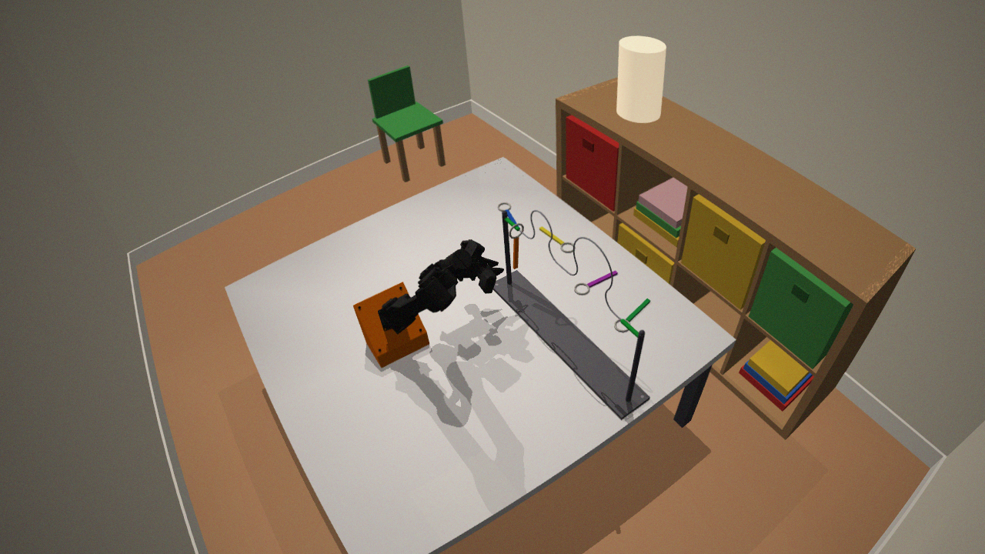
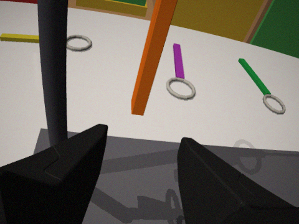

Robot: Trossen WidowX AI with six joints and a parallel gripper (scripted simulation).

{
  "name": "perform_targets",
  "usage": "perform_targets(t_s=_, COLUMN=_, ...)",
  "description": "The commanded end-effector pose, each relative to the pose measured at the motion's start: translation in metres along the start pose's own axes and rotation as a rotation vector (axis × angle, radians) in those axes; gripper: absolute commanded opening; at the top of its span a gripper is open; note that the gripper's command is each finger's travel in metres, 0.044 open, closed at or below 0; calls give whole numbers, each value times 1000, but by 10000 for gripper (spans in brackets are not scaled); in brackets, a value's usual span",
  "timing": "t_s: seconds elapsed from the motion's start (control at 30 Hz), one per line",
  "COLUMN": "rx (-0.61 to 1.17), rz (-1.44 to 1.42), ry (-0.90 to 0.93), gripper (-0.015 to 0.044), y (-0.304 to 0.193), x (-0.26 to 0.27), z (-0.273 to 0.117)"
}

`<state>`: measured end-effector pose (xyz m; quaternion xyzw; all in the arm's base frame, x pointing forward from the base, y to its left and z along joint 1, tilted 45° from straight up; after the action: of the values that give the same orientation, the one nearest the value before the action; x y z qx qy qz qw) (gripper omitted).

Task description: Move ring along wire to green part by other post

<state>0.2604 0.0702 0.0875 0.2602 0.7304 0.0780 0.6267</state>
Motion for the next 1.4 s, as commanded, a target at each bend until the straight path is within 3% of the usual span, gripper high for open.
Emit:
perform_targets(t_s=0.0, rx=5, rz=3, ry=-1, gripper=160, y=-1, x=0, z=-1)
perform_targets(t_s=0.57, rx=5, rz=3, ry=-1, gripper=160, y=-1, x=0, z=-1)
perform_targets(t_s=0.77, rx=-1, rz=-2, ry=-1, gripper=317, y=-7, x=1, z=-46)
perform_targets(t_s=0.93, rx=-1, rz=-2, ry=-2, gripper=440, y=-7, x=1, z=-48)
perform_targets(t_s=1.37, rx=-1, rz=-2, ry=-2, gripper=440, y=-7, x=1, z=-48)
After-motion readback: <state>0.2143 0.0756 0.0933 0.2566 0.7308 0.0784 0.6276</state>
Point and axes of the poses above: the point midway between the two fingers, 35 mm back from their tips, its own z axis out along the fingers, its own x axis across the jaws, y = z × x, the point moved 7 cm from there along -z, back along the fingers, and after that the axes turned 14 degrees about -z, right-handed, at the moved point
